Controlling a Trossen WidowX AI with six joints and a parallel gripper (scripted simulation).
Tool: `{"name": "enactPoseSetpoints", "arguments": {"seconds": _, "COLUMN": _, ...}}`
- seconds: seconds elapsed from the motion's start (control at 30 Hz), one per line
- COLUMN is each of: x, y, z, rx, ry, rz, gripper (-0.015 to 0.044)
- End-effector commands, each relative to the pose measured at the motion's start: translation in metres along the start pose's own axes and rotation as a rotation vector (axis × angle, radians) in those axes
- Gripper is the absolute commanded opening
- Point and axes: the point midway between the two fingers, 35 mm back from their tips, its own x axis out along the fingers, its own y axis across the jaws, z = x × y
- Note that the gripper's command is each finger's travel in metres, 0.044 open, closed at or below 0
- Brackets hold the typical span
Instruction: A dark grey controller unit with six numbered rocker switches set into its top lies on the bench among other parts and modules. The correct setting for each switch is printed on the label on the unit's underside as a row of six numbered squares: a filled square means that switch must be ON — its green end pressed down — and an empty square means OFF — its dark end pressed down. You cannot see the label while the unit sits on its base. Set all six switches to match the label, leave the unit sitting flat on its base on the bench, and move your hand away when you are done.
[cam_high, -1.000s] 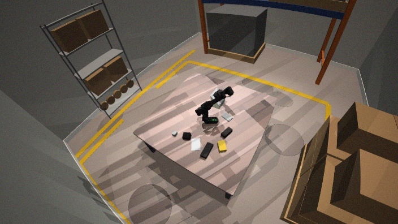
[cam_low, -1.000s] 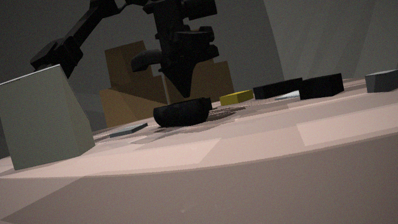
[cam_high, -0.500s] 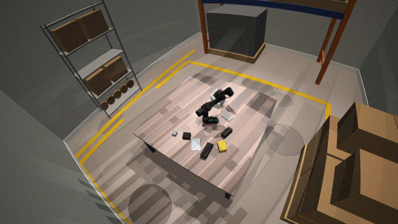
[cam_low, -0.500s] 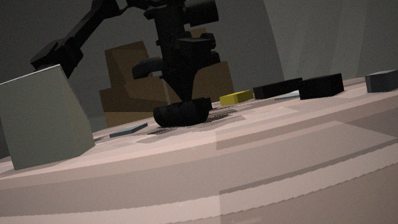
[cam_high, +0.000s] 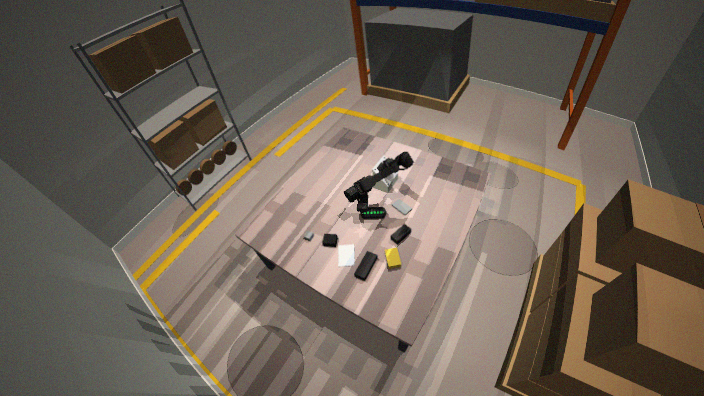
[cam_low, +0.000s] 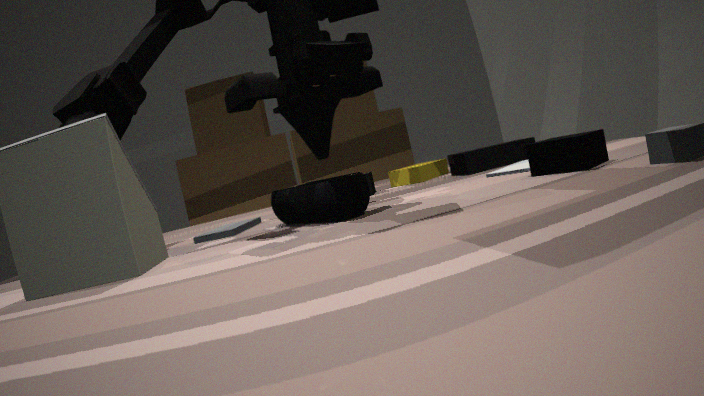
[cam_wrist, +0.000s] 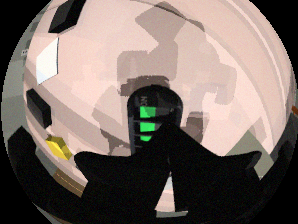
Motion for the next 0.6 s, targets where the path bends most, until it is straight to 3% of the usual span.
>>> {"name": "enactPoseSetpoints", "arguments": {"seconds": 0.0, "x": -0.011, "y": 0.002, "z": -0.001, "rx": -0.011, "ry": -0.005, "rz": 0.002, "gripper": 0.0}}
{"name": "enactPoseSetpoints", "arguments": {"seconds": 0.33, "x": -0.015, "y": 0.012, "z": -0.05, "rx": -0.01, "ry": -0.003, "rz": 0.002, "gripper": 0.0}}
{"name": "enactPoseSetpoints", "arguments": {"seconds": 0.57, "x": -0.015, "y": 0.012, "z": -0.051, "rx": -0.01, "ry": -0.003, "rz": 0.002, "gripper": 0.0}}
